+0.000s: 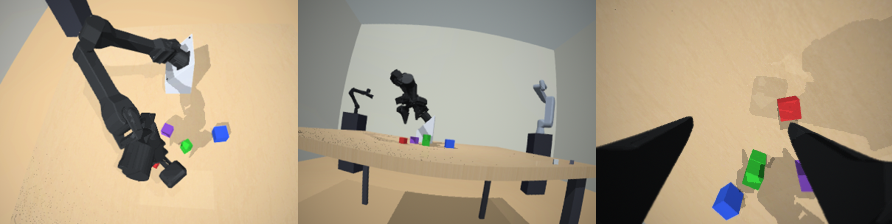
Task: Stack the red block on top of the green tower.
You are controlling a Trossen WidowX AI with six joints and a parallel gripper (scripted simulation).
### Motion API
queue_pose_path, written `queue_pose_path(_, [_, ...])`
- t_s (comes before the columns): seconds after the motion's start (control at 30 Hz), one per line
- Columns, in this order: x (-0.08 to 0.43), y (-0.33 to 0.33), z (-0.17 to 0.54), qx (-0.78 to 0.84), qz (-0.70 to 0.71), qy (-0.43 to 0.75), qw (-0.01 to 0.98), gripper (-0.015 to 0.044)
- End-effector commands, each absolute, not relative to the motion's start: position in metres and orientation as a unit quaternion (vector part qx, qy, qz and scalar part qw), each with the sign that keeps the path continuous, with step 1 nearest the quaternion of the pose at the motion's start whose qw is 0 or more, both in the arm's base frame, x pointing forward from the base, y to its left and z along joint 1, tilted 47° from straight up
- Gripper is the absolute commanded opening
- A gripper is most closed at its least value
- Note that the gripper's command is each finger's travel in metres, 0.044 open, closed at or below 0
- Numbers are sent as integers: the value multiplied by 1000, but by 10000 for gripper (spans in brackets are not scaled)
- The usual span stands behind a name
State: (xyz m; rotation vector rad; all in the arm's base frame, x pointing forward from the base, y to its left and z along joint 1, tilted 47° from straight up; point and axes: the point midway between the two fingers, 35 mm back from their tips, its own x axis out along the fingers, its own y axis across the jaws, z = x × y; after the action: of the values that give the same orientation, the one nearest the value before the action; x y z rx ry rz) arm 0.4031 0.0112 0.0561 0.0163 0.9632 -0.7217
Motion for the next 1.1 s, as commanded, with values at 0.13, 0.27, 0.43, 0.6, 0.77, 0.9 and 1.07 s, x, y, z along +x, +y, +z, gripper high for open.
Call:
queue_pose_path(0.13, [373,-27,61,-168,-359,547,737,440])
queue_pose_path(0.27, [373,-28,62,-171,-359,549,735,440])
queue_pose_path(0.43, [373,-27,63,-171,-359,549,735,440])
queue_pose_path(0.6, [376,-40,49,-171,-359,549,735,440])
queue_pose_path(0.77, [380,-61,31,-172,-359,549,735,440])
queue_pose_path(0.9, [381,-61,32,-172,-359,549,735,440])
queue_pose_path(1.07, [382,-65,28,-172,-359,549,735,440])
